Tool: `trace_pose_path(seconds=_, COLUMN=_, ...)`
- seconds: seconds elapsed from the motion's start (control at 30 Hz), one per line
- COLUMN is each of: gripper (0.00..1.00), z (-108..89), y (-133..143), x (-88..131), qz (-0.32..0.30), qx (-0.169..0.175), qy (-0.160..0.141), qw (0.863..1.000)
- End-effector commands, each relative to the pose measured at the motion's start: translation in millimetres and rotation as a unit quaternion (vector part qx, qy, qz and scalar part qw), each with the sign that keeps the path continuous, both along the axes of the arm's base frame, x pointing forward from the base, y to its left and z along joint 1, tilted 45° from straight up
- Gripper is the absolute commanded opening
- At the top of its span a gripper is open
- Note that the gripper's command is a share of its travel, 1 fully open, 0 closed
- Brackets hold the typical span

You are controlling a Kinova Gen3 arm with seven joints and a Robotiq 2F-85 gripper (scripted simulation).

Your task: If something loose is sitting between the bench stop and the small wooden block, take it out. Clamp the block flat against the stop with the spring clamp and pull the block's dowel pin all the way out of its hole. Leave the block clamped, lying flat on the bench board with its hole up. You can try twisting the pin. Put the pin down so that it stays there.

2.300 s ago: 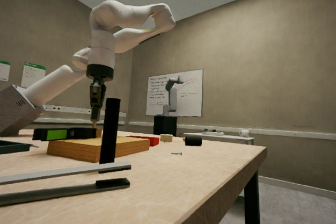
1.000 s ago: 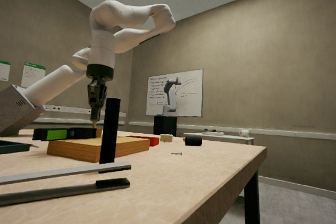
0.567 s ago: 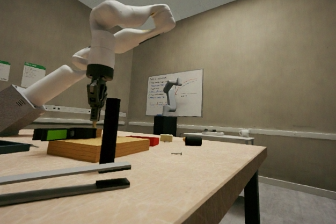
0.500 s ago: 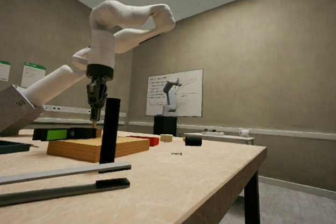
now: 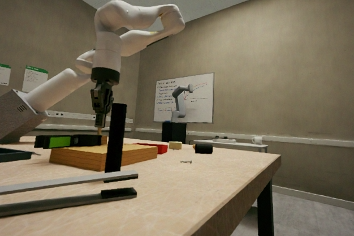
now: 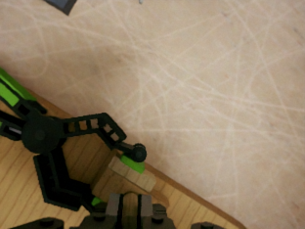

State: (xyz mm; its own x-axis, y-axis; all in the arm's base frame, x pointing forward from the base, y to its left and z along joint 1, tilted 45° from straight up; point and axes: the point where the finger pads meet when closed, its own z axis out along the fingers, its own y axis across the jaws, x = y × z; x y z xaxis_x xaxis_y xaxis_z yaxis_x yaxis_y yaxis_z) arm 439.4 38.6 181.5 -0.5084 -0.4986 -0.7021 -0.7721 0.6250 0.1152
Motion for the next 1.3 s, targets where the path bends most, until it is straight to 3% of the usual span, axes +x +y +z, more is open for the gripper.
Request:
trace_pose_path(seconds=0.0, gripper=0.10, z=0.5, y=-0.6, x=0.2, qz=-0.002, qx=0.001, qy=0.001, qw=1.000)
trace_pose_path(seconds=1.27, gripper=0.10, z=0.6, y=-0.6, x=0.2, qz=-0.027, qx=0.014, qy=0.022, qw=0.999)
